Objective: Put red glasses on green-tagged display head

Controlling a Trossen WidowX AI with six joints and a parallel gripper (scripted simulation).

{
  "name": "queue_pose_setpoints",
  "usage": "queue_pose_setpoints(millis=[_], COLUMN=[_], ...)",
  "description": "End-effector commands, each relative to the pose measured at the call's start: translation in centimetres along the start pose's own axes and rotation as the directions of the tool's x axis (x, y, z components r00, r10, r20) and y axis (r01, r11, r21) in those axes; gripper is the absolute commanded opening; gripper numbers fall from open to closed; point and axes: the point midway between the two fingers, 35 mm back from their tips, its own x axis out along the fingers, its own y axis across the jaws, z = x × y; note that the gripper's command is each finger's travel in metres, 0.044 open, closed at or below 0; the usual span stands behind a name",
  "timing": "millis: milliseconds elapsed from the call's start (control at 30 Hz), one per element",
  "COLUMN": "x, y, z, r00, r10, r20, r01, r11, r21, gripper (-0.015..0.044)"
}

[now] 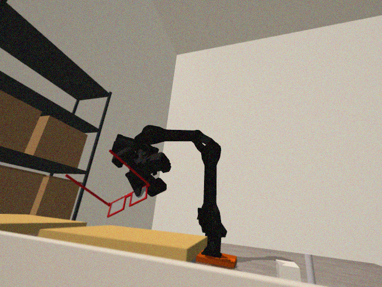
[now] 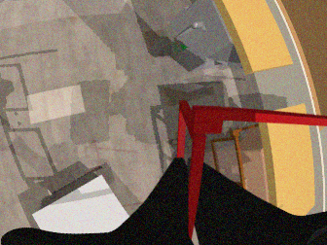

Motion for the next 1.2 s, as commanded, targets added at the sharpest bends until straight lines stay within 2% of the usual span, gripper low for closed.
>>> queue_pose_setpoints(millis=[0,300,633,1167], x=[-0.8,-2.5,-4.3,-4.1], y=[0.5,1.7,3.2,3.2], z=[-0.4,-1.7,-3.0,-3.2], r00=[0.999,0.992,0.976,0.979], r10=[-0.039,-0.122,-0.212,-0.203], r20=[-0.003,-0.015,-0.038,-0.038], r01=[0.039,0.110,0.155,0.150], r11=[0.994,0.938,0.813,0.827], r21=[-0.100,-0.329,-0.562,-0.542], gripper=[0.0000,0.0000,0.0000,0.0000])
